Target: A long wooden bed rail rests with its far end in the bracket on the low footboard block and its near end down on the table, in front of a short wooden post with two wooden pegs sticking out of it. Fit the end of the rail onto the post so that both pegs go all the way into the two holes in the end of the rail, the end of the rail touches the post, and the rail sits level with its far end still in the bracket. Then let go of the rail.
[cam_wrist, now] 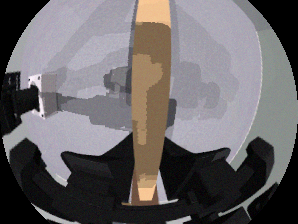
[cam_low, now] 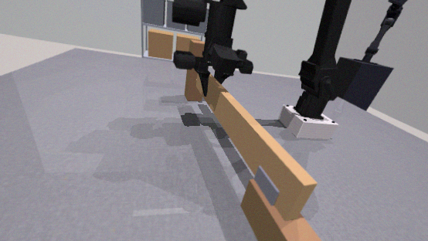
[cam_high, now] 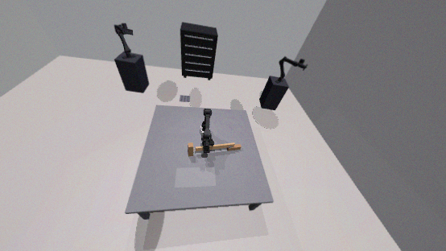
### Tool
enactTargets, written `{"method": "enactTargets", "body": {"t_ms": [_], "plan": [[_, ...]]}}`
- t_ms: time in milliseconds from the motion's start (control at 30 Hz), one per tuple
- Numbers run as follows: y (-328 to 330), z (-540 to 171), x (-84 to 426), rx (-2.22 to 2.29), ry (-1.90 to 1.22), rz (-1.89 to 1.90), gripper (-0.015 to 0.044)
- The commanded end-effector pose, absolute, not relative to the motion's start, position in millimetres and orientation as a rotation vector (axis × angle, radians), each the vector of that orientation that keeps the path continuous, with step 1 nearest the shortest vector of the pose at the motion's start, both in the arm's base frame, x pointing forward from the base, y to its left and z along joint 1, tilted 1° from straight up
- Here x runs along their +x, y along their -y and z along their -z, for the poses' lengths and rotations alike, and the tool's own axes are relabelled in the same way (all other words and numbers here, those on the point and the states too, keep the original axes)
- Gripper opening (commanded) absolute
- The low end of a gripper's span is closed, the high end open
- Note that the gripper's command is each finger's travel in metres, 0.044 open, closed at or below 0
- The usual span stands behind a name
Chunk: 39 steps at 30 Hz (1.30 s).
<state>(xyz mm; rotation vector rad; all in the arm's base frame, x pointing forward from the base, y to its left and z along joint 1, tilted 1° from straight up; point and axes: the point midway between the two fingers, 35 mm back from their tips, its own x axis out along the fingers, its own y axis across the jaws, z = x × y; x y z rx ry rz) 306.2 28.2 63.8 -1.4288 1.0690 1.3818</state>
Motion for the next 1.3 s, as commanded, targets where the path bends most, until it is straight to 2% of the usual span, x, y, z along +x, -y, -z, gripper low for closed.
{"method": "enactTargets", "body": {"t_ms": [0,1267], "plan": [[-29.4,-64.5,307.3,-1.425,-1.058,-1.377,0.0],[-28.9,-61.5,305.8,-1.425,-1.058,-1.377,0.0]]}}
